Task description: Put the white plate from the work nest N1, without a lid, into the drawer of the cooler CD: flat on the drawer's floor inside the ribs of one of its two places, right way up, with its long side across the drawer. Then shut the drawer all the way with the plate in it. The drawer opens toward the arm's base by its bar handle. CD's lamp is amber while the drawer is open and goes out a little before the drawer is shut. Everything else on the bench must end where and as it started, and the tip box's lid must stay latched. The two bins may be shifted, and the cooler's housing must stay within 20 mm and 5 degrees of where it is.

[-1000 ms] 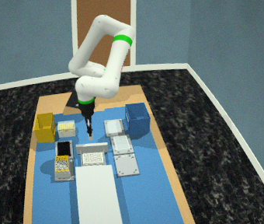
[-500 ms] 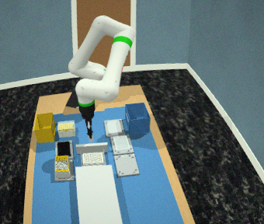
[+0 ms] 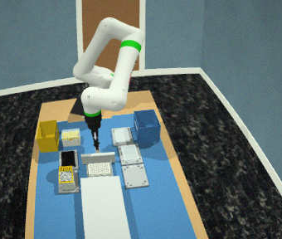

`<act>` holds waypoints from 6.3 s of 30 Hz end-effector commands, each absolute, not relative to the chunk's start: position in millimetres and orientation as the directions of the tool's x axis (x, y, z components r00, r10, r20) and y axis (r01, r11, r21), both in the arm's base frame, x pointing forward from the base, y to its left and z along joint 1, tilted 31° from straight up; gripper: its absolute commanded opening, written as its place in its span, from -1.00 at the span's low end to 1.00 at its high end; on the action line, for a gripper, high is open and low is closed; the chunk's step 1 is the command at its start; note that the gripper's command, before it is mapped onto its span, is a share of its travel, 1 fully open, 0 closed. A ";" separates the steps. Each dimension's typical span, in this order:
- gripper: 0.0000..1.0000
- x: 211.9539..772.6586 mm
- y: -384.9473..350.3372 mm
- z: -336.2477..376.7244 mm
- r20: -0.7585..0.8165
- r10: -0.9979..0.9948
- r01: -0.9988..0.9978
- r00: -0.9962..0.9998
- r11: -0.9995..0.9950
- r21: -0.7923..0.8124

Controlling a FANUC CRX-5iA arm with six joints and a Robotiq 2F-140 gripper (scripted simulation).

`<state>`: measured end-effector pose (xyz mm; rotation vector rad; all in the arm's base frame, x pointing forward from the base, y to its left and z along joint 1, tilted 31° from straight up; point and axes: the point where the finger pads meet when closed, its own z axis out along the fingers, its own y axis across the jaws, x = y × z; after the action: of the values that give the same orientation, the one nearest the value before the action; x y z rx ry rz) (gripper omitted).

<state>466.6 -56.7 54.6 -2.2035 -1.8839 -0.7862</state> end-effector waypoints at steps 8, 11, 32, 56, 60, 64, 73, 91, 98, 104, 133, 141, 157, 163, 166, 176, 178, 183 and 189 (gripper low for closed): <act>-1.00 467.6 -55.7 52.3 0.468 0.880 0.952 0.081 -0.208 0.226; -1.00 467.6 -55.7 52.3 0.468 0.880 0.952 0.081 -0.208 0.226; -1.00 467.6 -55.7 52.3 0.468 0.880 0.952 0.081 -0.208 0.226; -1.00 482.8 -59.0 56.0 0.468 0.880 0.952 0.081 -0.208 0.226; -1.00 486.6 -59.8 56.9 0.468 0.880 0.952 0.081 -0.208 0.226; -1.00 490.4 -60.7 57.8 0.468 0.880 0.952 0.081 -0.208 0.226; -1.00 501.8 -63.2 60.5 0.468 0.880 0.952 0.081 -0.208 0.226; -1.00 521.5 -67.5 65.2 0.468 0.880 0.952 0.081 -0.208 0.226; -1.00 527.9 -68.9 66.7 0.468 0.880 0.952 0.081 -0.208 0.226; -1.00 535.5 -70.5 68.5 0.468 0.880 0.952 0.081 -0.208 0.226; -1.00 567.0 -77.4 76.0 0.468 0.880 0.952 0.081 -0.208 0.226; -1.00 577.0 -79.6 78.4 0.468 0.880 0.952 0.081 -0.208 0.226; -1.00 593.5 -83.2 82.3 0.468 0.880 0.952 0.081 -0.208 0.226; -1.00 598.6 -84.3 83.5 0.468 0.880 0.952 0.081 -0.208 0.226; -1.00 602.4 -85.1 84.4 0.468 0.880 0.952 0.081 -0.208 0.226; -1.00 613.7 -87.6 87.1 0.468 0.880 0.952 0.081 -0.208 0.226; -1.00 616.2 -88.1 87.7 0.468 0.880 0.952 0.081 -0.208 0.226; -1.00 620.0 -89.0 88.6 0.468 0.880 0.952 0.081 -0.208 0.226; -1.00 627.6 -90.6 90.4 0.468 0.880 0.952 0.081 -0.208 0.226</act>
<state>625.2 -89.9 89.7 -2.2034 -1.8840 -0.7858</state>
